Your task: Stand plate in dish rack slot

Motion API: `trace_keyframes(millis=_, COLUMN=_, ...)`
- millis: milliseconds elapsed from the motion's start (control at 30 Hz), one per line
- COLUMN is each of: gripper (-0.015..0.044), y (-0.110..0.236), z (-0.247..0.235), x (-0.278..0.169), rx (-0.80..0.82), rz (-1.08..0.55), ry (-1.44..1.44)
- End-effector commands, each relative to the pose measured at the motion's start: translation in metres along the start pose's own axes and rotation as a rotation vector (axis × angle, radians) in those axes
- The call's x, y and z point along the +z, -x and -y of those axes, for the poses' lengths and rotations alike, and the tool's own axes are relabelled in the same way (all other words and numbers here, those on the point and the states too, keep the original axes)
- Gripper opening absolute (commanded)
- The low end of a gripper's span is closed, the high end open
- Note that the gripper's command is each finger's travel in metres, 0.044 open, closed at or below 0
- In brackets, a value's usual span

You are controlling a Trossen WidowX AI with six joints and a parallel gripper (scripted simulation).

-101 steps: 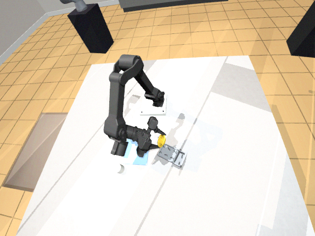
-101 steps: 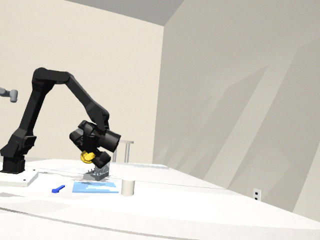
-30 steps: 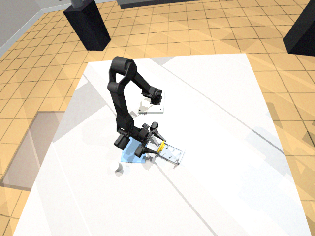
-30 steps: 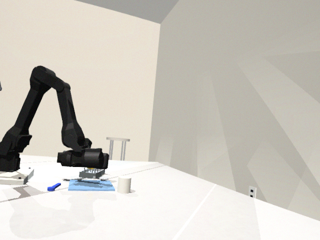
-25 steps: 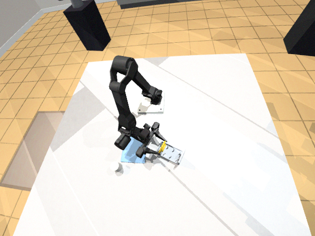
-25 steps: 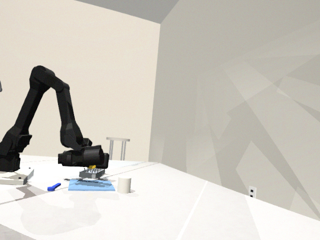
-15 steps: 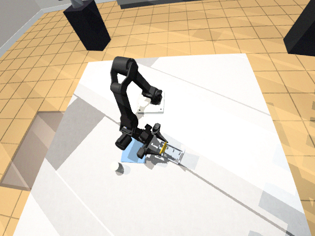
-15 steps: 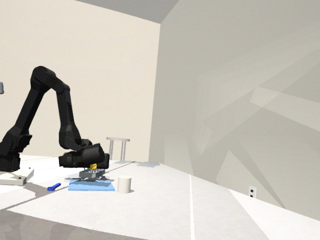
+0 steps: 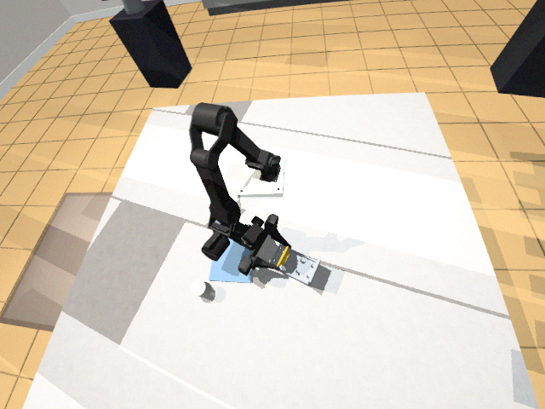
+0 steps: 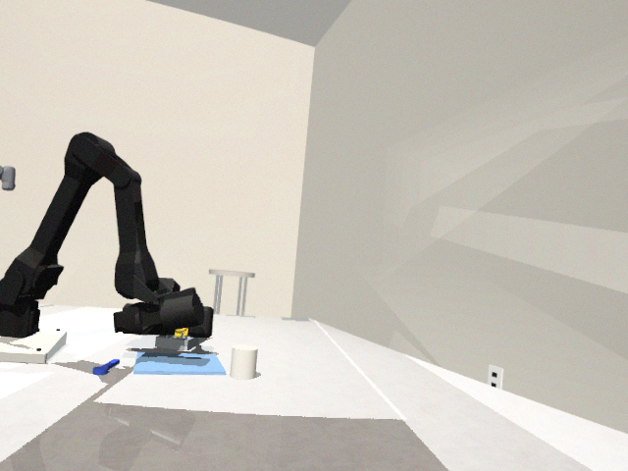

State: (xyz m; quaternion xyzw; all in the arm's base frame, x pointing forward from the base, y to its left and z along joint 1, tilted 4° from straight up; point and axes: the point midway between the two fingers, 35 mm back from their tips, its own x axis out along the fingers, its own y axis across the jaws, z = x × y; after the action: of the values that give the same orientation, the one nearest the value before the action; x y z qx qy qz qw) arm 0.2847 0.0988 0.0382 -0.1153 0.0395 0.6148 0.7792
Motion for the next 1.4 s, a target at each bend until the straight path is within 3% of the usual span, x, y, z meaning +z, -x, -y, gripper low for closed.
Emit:
trace_keyframes(millis=0, gripper=0.0026, y=0.000, z=0.000, x=0.000, rx=0.000, rz=0.000, ry=0.000)
trace_keyframes(millis=467, gripper=0.0394, y=0.000, z=0.000, x=0.000, rx=0.000, rz=0.000, ry=0.000)
trace_keyframes(millis=700, gripper=0.0400, y=0.001, z=0.002, x=0.007, rx=0.001, rz=0.001, ry=-0.004)
trace_keyframes(millis=1000, gripper=0.0400, y=0.016, z=0.013, x=0.111, rx=0.016, rz=0.011, ry=-0.059)
trace_keyframes(millis=1200, gripper=0.0400, y=0.016, z=0.014, x=0.113, rx=0.016, rz=0.007, ry=-0.064)
trace_keyframes(millis=1367, gripper=0.0400, y=0.016, z=0.020, x=0.113, rx=-0.003, rz=-0.103, ry=-0.161)
